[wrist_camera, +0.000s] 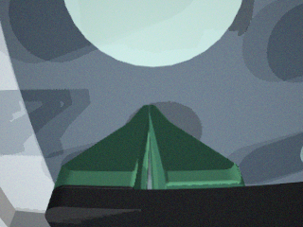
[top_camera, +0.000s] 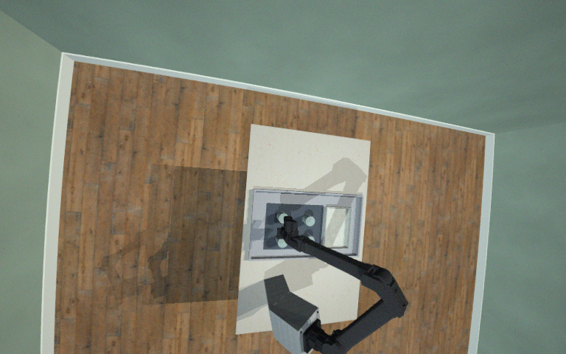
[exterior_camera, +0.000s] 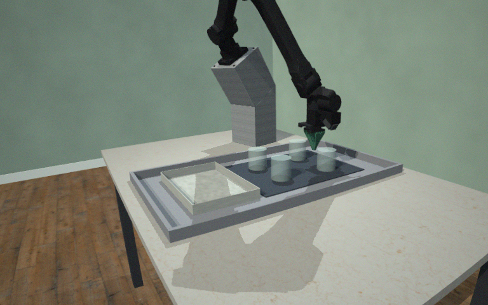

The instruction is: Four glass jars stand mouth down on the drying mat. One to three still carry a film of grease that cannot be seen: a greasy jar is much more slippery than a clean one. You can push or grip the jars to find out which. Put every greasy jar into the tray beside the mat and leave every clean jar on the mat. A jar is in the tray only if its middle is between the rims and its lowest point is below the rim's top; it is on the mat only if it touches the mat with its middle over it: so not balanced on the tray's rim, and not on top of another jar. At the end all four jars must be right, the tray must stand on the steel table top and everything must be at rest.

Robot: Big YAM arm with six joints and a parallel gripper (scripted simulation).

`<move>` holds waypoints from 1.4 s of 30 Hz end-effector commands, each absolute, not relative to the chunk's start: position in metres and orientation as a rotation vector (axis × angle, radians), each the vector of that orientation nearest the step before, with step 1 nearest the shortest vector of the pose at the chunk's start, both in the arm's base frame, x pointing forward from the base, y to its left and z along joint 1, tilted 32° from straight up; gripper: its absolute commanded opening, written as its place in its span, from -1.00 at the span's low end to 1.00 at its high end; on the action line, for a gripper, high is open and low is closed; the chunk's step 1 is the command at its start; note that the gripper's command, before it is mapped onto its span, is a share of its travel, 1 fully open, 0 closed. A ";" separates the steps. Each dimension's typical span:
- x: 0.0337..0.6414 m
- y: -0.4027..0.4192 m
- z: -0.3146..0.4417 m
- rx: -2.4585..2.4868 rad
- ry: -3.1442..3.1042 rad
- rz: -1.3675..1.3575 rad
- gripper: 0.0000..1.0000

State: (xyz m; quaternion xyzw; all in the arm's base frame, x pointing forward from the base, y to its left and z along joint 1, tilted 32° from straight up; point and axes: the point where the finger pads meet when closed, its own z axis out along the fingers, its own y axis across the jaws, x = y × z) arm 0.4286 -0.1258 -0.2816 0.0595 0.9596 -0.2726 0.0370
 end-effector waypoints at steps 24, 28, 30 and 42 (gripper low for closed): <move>0.430 -0.123 -0.267 0.190 2.933 -0.831 -1.00; 0.429 -0.115 -0.254 0.190 2.933 -0.831 -1.00; 0.429 -0.107 -0.241 0.190 2.933 -0.831 -1.00; 0.427 -0.091 -0.215 0.190 2.933 -0.831 -1.00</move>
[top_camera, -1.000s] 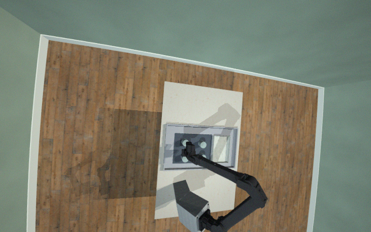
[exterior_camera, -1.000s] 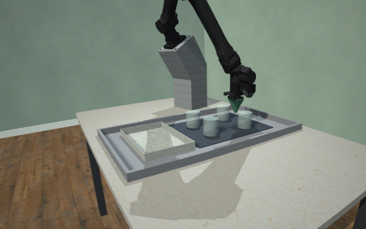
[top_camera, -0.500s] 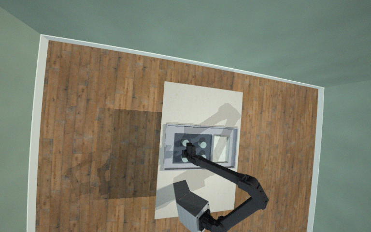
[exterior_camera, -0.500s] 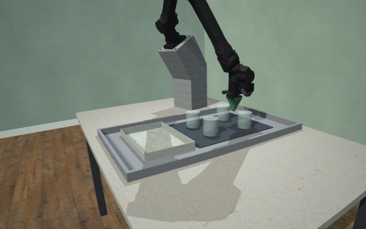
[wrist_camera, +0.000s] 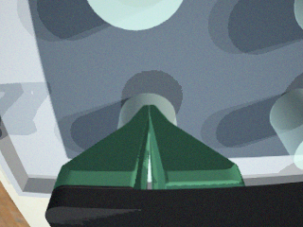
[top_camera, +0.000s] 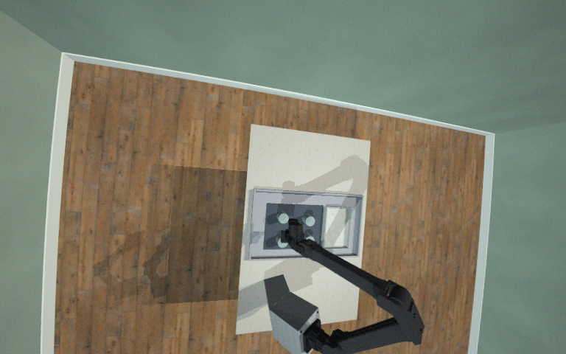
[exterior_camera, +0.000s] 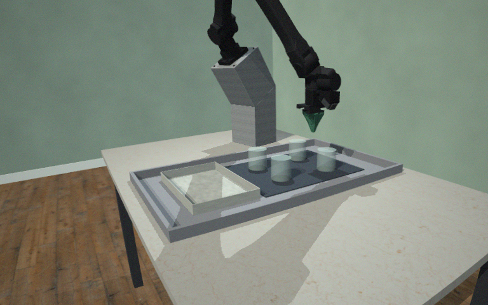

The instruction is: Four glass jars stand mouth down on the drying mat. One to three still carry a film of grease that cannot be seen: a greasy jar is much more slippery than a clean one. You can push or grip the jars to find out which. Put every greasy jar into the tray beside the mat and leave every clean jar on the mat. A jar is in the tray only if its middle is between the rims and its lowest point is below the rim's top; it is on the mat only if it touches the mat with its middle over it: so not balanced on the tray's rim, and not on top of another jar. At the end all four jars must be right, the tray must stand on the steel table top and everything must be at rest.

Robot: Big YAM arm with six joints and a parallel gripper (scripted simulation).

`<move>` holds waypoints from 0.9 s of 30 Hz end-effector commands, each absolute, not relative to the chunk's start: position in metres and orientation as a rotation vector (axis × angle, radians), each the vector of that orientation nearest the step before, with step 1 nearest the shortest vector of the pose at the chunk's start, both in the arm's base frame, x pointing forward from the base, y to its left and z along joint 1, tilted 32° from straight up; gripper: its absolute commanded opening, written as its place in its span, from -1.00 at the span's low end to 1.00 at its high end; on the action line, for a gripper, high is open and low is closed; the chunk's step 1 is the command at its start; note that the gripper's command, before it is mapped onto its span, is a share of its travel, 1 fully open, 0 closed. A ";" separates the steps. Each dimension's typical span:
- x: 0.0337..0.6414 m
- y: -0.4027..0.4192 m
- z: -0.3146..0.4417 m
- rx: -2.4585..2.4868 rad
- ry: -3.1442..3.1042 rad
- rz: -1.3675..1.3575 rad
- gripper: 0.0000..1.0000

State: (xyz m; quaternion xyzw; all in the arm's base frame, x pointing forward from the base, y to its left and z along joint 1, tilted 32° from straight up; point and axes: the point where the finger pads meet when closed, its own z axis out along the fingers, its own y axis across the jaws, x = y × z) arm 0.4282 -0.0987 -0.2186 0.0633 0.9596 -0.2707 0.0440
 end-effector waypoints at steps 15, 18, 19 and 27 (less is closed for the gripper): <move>0.407 -0.174 -0.165 0.190 2.933 -0.831 -1.00; 0.402 -0.194 -0.152 0.190 2.933 -0.831 -1.00; 0.402 -0.194 -0.152 0.190 2.933 -0.831 -1.00; 0.391 -0.243 -0.123 0.190 2.933 -0.831 -1.00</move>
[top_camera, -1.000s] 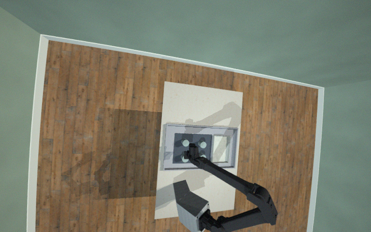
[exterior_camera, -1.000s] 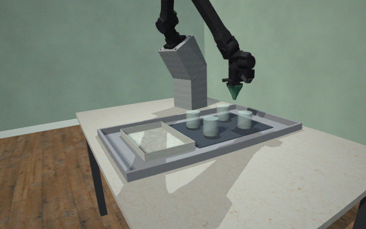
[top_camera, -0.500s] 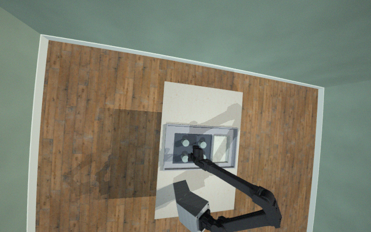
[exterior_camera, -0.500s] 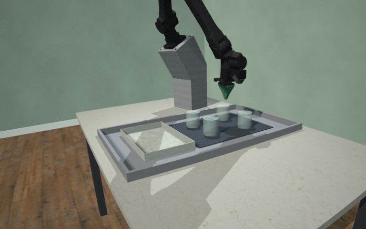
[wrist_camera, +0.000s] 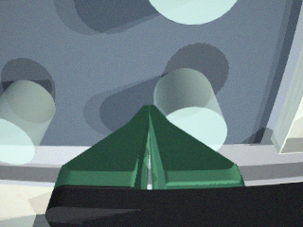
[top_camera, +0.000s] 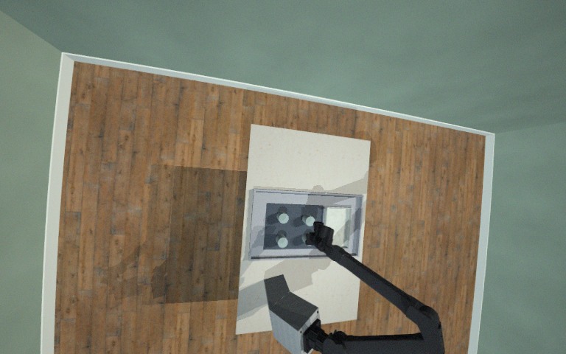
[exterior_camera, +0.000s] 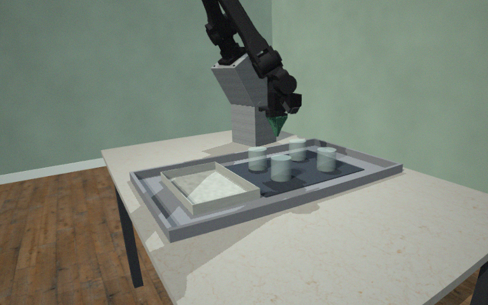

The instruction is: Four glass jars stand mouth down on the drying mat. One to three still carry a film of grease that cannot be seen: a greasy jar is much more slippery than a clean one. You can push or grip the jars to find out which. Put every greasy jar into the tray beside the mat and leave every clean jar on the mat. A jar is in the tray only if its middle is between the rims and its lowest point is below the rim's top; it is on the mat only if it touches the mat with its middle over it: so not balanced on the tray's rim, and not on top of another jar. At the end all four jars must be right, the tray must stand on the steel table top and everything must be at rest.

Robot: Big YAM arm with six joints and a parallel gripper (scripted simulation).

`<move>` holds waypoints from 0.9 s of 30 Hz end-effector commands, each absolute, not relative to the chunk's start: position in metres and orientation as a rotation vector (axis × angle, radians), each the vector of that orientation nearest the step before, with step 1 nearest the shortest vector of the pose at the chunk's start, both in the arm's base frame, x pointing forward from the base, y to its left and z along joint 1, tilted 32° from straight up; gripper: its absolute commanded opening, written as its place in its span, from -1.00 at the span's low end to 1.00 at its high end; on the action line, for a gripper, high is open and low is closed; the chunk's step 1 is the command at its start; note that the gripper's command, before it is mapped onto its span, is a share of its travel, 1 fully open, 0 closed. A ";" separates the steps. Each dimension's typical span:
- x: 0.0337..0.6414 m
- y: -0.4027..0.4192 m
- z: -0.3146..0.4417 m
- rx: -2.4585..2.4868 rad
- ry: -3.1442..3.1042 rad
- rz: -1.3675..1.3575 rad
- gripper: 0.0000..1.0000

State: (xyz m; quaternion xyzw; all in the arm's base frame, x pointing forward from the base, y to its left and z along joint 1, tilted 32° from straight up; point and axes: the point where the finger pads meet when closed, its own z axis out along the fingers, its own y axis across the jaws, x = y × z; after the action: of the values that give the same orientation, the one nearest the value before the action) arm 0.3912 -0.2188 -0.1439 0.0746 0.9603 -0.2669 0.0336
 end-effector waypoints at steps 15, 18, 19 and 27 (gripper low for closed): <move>0.392 -0.275 -0.159 0.190 2.933 -0.831 -1.00; 0.392 -0.282 -0.171 0.190 2.933 -0.831 -1.00; 0.393 -0.285 -0.175 0.190 2.933 -0.831 -1.00; 0.393 -0.290 -0.183 0.190 2.933 -0.831 -1.00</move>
State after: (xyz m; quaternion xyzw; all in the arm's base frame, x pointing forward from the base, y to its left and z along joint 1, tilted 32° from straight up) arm 0.3832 -0.2823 -0.1897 0.0643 0.9614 -0.2661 0.0288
